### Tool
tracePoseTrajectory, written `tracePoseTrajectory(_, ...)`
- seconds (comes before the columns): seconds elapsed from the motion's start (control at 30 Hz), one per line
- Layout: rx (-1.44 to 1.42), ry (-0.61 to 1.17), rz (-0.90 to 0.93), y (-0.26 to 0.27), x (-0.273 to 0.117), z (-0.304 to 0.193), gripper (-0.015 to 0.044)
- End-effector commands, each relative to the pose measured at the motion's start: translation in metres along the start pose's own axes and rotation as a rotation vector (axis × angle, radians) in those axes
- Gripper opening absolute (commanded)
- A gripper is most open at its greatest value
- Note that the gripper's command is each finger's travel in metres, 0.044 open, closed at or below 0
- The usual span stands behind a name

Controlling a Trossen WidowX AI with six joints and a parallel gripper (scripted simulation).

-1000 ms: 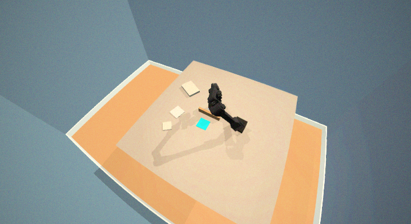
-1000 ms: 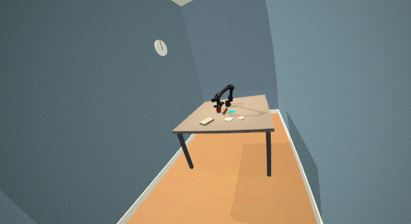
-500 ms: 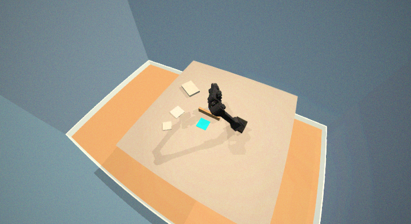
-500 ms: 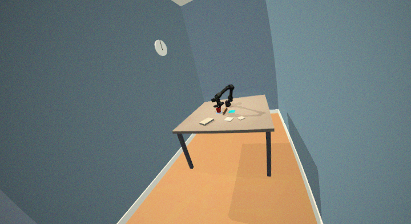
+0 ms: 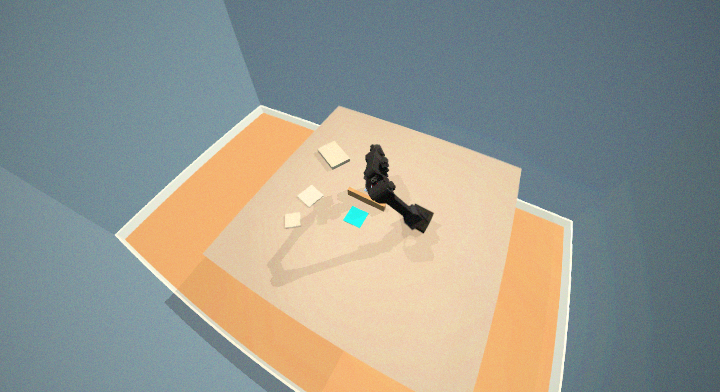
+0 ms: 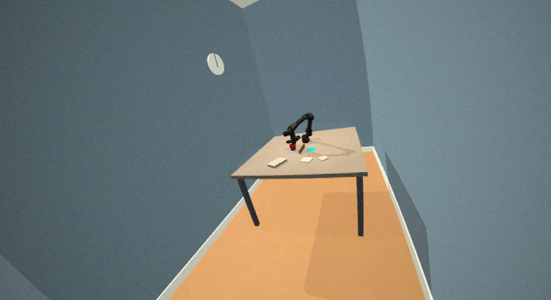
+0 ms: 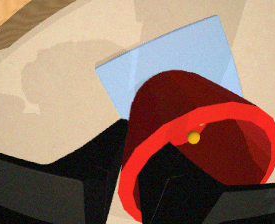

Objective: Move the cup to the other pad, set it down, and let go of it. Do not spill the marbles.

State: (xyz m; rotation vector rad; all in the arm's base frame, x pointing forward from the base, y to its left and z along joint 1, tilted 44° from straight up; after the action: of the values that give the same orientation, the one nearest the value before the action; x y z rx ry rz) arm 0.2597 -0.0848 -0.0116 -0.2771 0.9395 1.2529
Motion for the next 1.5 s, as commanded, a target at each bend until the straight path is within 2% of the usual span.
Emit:
tracePoseTrajectory(0.0,-0.003,0.003,-0.009,-0.002,-0.014,-0.001,0.0)
tracePoseTrajectory(0.57,0.0,0.002,-0.007,-0.002,-0.067,-0.001,0.0)
tracePoseTrajectory(1.47,0.002,-0.001,-0.007,0.002,-0.065,0.007,0.0)
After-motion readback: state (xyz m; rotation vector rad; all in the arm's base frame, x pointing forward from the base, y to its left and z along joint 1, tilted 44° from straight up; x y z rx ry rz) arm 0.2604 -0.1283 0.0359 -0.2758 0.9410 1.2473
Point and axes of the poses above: the point midway between the two fingers, 35 mm back from their tips, its own x axis out along the fingers, its own y axis across the jaws, z = x × y, the point moved 3 cm from there along -x, back along the fingers, and after that the axes turned 3 degrees about -x, right-handed, at the moved point
